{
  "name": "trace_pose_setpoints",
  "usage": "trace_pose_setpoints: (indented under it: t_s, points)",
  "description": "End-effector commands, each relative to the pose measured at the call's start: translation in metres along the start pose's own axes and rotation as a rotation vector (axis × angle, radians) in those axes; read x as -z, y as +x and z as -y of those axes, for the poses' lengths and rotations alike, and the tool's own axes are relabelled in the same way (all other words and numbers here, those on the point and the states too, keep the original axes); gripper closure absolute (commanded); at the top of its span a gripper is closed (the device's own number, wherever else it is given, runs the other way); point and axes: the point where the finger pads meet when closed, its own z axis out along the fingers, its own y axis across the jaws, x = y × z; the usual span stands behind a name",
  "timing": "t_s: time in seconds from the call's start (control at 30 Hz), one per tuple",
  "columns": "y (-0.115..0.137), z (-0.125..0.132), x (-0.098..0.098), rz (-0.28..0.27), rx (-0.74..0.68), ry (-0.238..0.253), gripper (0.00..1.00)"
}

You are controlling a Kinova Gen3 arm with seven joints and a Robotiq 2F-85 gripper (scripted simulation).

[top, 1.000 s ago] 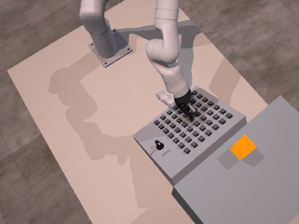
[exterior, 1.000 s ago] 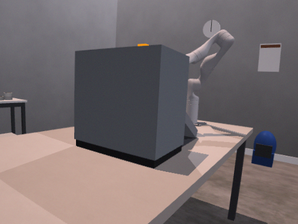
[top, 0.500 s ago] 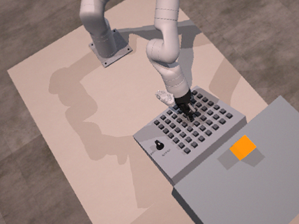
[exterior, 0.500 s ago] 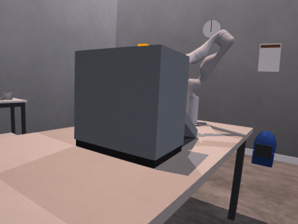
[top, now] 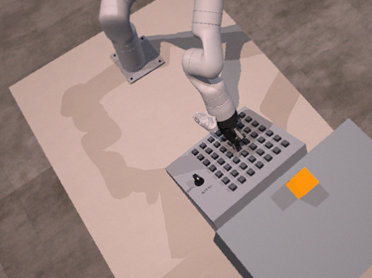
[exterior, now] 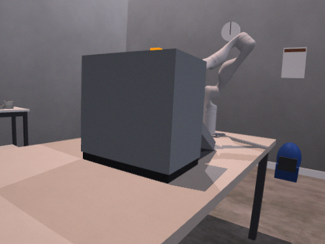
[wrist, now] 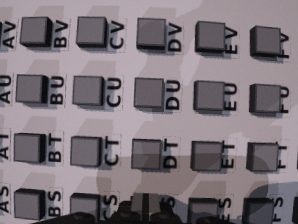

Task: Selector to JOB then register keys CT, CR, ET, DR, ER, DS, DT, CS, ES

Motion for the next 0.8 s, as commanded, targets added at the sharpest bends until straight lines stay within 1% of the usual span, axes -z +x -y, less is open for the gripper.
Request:
trace_pose_setpoints:
  t_s: [0.0,0.3,0.67,0.77]
  points:
    - [0.0,0.001,-0.001,0.001,0.004,0.002,0.9]
    - [0.0,0.0,0.001,0.0,-0.011,0.001,0.9]
    - [0.0,-0.001,0.018,0.0,-0.012,-0.001,0.9]
    - [0.0,0.0,0.02,0.0,-0.011,0.0,0.9]
